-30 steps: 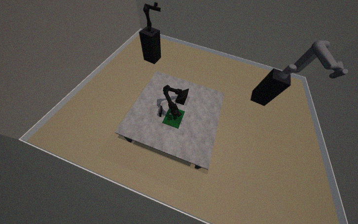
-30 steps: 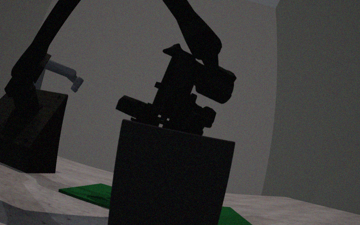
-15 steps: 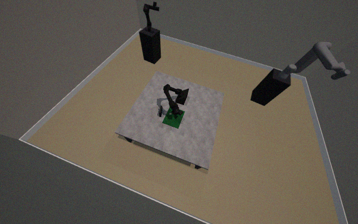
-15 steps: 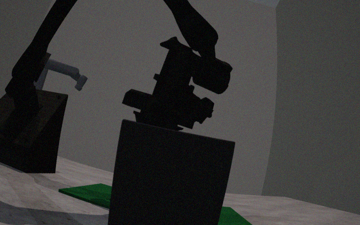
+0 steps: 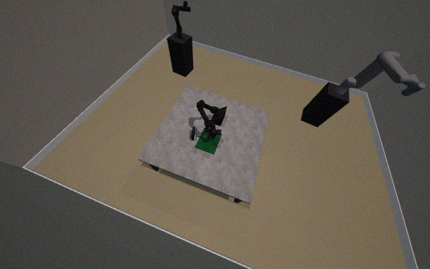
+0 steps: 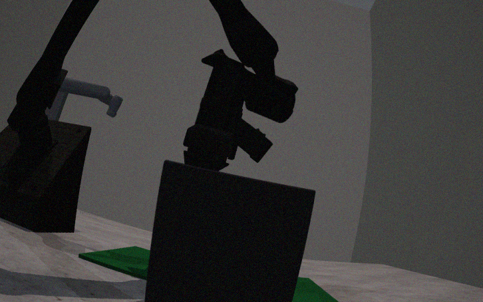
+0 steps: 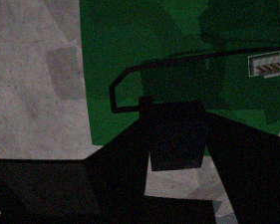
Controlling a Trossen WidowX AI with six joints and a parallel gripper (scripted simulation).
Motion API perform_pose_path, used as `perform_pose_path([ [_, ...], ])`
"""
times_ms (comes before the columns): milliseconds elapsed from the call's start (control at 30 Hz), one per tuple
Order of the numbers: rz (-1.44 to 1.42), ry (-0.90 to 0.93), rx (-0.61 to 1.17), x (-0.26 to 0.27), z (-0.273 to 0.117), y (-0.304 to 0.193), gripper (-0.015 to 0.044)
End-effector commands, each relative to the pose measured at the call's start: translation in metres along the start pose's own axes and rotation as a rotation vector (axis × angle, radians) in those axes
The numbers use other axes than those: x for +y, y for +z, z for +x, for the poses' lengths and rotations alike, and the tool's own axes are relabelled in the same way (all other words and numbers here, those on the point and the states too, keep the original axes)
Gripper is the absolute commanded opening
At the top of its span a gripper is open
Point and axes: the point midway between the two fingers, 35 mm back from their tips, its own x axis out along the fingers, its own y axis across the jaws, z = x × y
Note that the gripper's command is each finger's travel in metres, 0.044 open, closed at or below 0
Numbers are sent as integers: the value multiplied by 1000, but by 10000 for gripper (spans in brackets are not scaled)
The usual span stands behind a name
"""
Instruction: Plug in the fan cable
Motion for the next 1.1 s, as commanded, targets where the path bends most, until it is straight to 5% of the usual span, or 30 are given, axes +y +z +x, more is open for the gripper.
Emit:
perform_pose_path([
  [0, -148, -21, -13, 1, 1, -5, 0],
  [600, -756, -112, -48, 4, 2, -17, 0],
  [1067, -781, -39, -52, 5, 11, -21, 0],
])
